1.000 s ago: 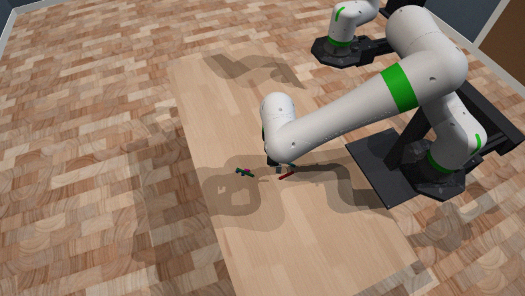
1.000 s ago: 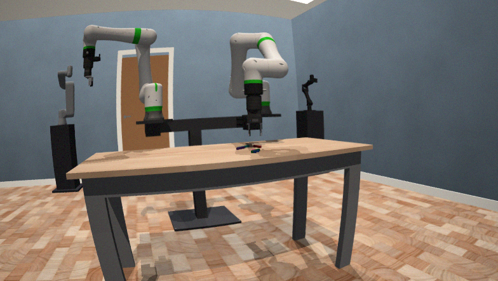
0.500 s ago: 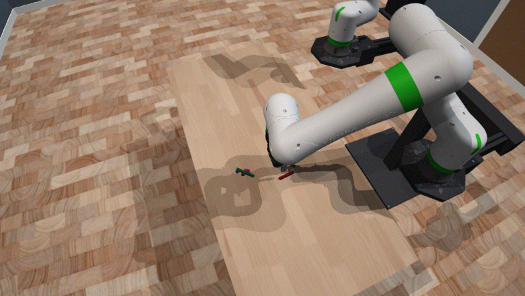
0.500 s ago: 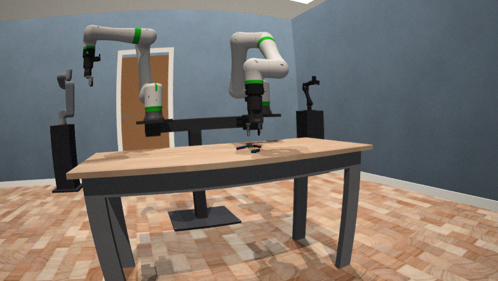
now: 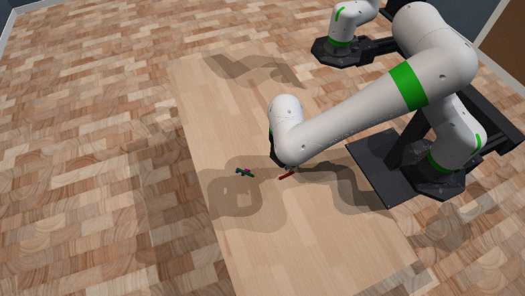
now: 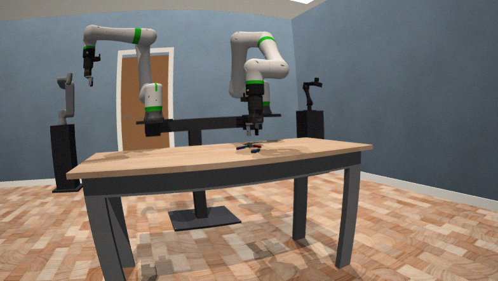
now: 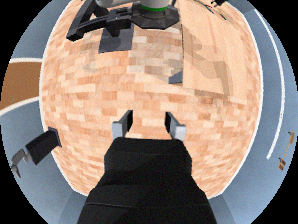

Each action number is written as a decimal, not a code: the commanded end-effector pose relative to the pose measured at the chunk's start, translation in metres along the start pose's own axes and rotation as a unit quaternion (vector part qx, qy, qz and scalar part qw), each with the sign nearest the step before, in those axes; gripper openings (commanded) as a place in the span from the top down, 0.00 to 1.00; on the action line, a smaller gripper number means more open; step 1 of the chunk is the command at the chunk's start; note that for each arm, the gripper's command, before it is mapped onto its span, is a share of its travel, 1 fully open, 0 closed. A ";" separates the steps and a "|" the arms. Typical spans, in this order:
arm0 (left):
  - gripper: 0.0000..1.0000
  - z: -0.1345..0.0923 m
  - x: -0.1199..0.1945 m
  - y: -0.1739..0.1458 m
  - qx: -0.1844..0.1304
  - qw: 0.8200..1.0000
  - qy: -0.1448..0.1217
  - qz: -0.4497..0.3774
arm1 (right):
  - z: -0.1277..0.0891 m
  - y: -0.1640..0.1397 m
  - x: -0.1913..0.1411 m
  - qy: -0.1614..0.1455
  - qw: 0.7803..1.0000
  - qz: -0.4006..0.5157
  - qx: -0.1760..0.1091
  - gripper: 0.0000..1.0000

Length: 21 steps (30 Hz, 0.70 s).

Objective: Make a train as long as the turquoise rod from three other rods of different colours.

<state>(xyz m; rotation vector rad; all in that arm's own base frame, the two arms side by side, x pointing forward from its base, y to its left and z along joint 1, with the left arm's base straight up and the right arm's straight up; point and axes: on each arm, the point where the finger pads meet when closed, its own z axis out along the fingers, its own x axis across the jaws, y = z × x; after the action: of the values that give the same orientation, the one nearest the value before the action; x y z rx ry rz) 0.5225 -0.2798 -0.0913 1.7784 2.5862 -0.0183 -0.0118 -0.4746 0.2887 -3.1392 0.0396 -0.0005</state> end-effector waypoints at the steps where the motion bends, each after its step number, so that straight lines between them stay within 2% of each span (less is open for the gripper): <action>1: 0.00 -0.001 -0.001 -0.002 -0.005 0.996 0.003 -0.084 | -0.001 0.000 0.000 0.000 1.000 0.000 -0.001 0.00; 5: 0.00 -0.001 0.000 -0.003 -0.005 0.990 0.003 -0.140 | -0.001 0.000 0.000 0.000 1.000 0.000 -0.001 0.00; 7: 0.00 -0.001 0.000 -0.003 -0.005 0.990 0.003 -0.140 | -0.001 0.000 0.000 0.000 1.000 0.000 -0.001 0.00; 8: 0.00 -0.001 0.000 -0.004 -0.005 0.983 0.003 -0.181 | -0.001 0.000 0.000 0.000 1.000 0.000 -0.001 0.00; 14: 0.00 -0.001 0.000 -0.005 -0.005 0.966 0.002 -0.258 | -0.001 0.000 0.000 0.000 1.000 0.000 -0.001 0.00; 21: 0.00 -0.001 0.001 -0.006 -0.005 0.936 0.002 -0.352 | -0.001 0.000 0.000 0.000 1.000 0.000 -0.001 0.00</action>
<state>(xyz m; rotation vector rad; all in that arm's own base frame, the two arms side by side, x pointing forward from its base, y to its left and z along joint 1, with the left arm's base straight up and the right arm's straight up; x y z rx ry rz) 0.5166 -0.2807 -0.0914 0.9638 2.9904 -0.0196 -0.0118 -0.4746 0.2887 -3.1392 0.0396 -0.0005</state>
